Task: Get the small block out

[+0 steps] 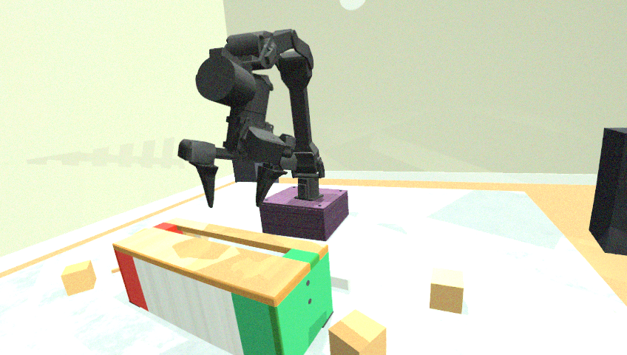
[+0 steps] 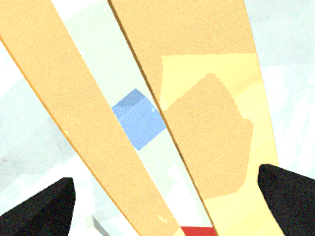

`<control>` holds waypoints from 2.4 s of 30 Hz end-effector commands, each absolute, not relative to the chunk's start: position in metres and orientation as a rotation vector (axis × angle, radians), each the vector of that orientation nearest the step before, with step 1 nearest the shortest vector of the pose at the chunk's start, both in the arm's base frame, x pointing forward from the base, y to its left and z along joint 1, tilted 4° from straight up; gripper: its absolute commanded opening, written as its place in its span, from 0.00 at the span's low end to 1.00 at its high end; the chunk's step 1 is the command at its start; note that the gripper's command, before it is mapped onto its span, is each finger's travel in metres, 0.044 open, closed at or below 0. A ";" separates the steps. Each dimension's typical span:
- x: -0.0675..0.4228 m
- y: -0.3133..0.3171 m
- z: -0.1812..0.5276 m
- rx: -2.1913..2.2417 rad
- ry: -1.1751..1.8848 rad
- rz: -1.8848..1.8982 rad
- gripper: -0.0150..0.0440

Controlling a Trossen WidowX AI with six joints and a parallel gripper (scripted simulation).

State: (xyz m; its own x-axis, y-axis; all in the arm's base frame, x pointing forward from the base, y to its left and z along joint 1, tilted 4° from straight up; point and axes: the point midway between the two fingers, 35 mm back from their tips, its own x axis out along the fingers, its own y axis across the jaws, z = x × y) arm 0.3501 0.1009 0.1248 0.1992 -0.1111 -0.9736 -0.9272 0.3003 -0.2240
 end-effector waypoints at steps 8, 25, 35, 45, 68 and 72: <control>0.317 0.124 0.094 -1.495 1.396 1.128 0.93; 0.316 0.125 0.077 -1.495 1.396 1.128 0.93; 0.315 0.127 0.060 -1.495 1.396 1.128 0.93; 0.314 0.128 0.044 -1.495 1.396 1.128 0.93; 0.313 0.130 0.023 -1.496 1.382 1.126 0.93; 0.314 0.121 0.023 -1.497 1.384 1.126 0.93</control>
State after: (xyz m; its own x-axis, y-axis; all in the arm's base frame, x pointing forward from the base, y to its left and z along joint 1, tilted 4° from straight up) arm 0.3126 0.1288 0.0226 0.0084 -0.2928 -0.9561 -0.9955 -0.0929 0.0197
